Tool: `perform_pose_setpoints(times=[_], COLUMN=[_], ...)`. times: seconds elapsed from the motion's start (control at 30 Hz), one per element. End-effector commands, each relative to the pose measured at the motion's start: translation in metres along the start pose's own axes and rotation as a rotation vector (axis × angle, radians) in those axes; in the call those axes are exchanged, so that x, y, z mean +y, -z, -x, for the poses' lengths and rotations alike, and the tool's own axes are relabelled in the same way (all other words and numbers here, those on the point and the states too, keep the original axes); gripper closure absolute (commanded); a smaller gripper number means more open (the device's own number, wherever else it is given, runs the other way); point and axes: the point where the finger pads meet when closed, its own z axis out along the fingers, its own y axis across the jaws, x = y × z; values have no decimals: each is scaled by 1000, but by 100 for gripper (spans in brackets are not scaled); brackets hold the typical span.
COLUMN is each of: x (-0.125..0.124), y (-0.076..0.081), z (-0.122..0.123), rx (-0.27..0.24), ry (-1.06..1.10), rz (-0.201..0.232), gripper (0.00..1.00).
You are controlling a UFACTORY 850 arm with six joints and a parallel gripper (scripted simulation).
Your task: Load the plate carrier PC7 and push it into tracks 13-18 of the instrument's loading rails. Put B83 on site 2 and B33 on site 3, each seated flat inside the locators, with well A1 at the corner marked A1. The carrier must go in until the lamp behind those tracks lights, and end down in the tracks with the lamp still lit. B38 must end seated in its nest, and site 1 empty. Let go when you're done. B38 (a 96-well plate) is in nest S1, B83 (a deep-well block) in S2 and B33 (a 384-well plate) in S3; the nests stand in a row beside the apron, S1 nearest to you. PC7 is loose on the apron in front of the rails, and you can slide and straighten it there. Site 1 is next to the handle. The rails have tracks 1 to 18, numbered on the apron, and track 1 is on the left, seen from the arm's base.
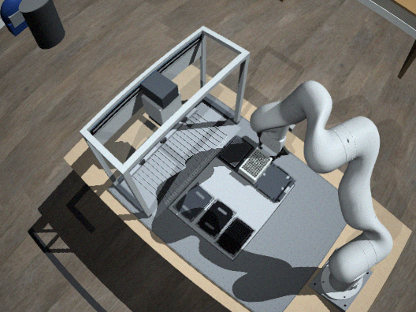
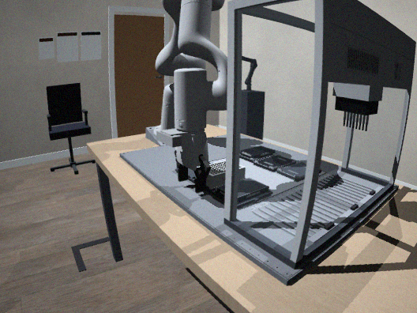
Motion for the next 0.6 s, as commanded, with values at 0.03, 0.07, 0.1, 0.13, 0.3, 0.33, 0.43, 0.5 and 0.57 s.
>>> perform_pose_setpoints(times=[0.03, 0.07, 0.1, 0.13, 0.3, 0.33, 0.43, 0.5, 0.57], x=[-1, -1, -1, -1, -1, -1, -1, -1, -1], y=[-2, -3, -4, -4, -8, -8, -10, -11, -11], z=[-1, -1, -1, -1, -1, -1, -1, -1, -1], rx=[1, 1, 1, 1, 1, 1, 1, 1, 1], ry=[0, 0, 0, 0, 0, 0, 0, 0, 0], rz=[-2, -2, -2, -2, -2, -2, -2, -2, -2], gripper=[0, 0, 0, 0, 0, 0, 0, 0, 0])
